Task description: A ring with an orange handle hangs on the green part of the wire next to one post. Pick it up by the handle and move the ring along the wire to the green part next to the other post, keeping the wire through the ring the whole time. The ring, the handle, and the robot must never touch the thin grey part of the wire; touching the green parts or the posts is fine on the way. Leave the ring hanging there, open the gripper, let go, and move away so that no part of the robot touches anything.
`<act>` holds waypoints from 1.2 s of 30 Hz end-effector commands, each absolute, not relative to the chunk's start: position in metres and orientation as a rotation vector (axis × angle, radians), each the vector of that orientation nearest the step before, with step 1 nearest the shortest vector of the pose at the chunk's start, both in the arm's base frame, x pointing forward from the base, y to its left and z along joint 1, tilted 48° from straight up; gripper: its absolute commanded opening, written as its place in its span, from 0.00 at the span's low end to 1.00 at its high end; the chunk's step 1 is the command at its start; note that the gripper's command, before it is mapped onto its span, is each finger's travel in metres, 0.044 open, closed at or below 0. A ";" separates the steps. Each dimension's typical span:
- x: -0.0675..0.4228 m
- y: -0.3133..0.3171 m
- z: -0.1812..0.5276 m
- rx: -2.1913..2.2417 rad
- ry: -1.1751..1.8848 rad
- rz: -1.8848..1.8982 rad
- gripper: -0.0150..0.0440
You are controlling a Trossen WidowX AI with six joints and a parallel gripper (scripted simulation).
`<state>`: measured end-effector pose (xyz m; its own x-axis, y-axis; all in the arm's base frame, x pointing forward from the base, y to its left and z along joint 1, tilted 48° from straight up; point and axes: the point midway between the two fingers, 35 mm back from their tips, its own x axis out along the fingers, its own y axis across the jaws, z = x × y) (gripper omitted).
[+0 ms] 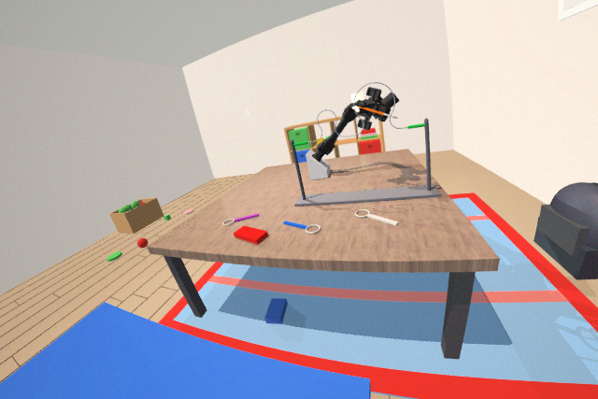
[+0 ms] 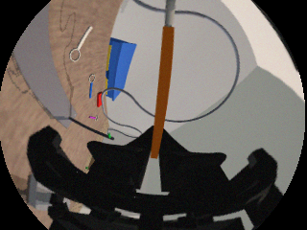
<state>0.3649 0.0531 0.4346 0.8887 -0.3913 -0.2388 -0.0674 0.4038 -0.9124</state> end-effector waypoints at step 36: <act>0.365 0.046 0.460 -1.052 0.476 -0.189 0.00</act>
